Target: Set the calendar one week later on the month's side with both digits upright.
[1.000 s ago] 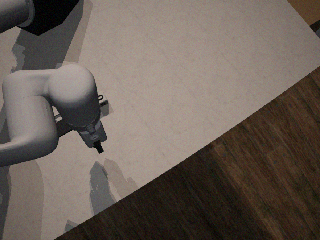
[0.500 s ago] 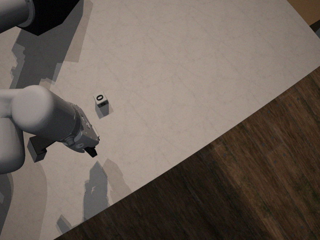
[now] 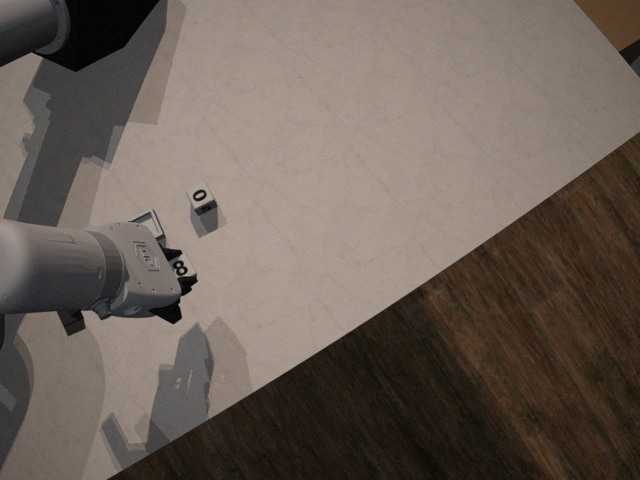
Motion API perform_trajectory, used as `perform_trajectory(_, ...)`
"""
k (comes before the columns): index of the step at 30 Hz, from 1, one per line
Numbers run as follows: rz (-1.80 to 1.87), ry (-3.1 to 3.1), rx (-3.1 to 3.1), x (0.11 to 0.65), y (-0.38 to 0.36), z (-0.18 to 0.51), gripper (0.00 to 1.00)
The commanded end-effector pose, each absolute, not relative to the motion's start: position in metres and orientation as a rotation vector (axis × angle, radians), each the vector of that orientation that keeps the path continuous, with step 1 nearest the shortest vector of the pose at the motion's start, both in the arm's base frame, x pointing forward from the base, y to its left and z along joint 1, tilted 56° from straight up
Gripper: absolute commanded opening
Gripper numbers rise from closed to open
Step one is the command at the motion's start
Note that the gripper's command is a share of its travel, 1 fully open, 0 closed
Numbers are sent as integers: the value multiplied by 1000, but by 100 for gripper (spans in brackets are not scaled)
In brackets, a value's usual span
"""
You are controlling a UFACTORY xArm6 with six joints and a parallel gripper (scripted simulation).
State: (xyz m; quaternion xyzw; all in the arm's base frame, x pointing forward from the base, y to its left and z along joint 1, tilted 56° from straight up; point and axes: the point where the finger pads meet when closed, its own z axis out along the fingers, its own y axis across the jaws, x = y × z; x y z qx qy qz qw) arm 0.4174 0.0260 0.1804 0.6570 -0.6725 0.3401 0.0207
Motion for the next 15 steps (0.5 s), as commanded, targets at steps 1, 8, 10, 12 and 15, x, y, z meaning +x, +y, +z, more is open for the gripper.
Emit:
perform_trajectory(1,1021,-2094,2066,417,27,180,29)
perform_trajectory(8,851,-2164,2229,415,26,178,29)
perform_trajectory(10,851,-2164,2229,415,26,178,29)
perform_trajectory(12,829,-2185,2268,416,25,180,29)
perform_trajectory(15,819,-2199,2293,418,23,183,29)
